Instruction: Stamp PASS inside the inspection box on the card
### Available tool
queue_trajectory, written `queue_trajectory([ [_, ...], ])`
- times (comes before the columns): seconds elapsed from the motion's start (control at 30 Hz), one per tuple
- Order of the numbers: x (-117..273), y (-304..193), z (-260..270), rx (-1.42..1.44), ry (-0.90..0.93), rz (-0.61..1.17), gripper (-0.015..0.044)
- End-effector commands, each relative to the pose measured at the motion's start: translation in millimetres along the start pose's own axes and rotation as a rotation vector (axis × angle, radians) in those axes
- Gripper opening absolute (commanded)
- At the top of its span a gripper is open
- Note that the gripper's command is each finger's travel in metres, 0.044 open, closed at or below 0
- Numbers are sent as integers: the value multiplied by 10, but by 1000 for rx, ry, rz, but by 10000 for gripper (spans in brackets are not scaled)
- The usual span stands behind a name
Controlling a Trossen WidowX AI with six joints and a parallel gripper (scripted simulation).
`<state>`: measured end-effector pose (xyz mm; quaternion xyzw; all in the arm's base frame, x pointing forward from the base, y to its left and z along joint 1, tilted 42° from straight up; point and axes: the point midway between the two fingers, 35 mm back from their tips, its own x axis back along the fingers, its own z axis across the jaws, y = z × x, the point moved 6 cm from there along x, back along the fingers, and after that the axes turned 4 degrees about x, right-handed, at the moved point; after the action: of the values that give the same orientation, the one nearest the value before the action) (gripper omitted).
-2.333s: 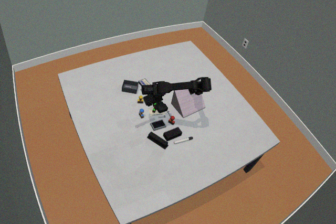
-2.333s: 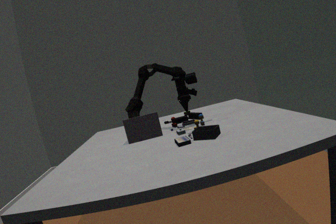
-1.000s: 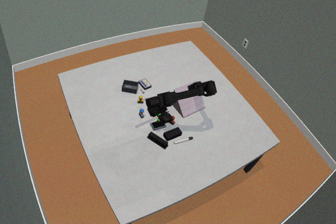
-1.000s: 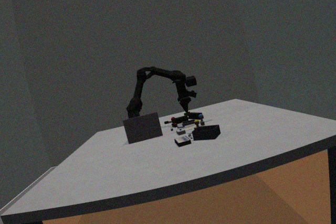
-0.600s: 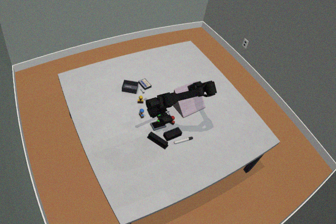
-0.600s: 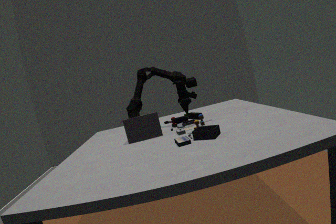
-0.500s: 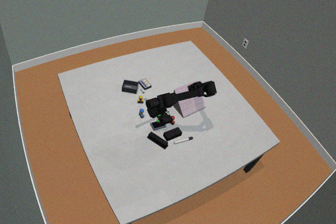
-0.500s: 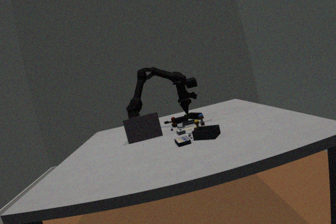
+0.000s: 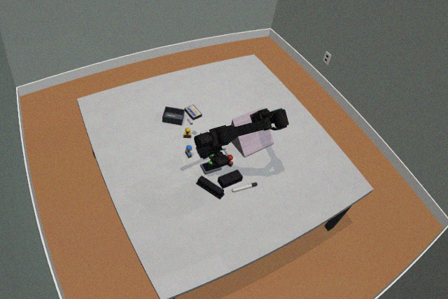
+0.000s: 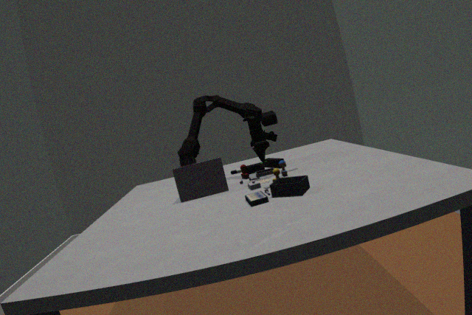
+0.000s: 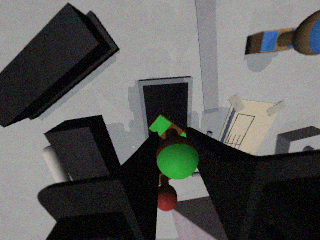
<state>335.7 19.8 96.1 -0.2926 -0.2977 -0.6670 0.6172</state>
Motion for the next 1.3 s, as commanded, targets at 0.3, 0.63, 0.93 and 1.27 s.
queue_trajectory([
  [0.3, -93, -7, -2, -8, 6, 2, 0],
  [0.63, -158, -12, 1, -8, 7, 2, 0],
  [0.93, -182, -14, 3, -6, 7, 2, 0],
  [1.27, -203, -14, 4, 1, 7, 2, 0],
])
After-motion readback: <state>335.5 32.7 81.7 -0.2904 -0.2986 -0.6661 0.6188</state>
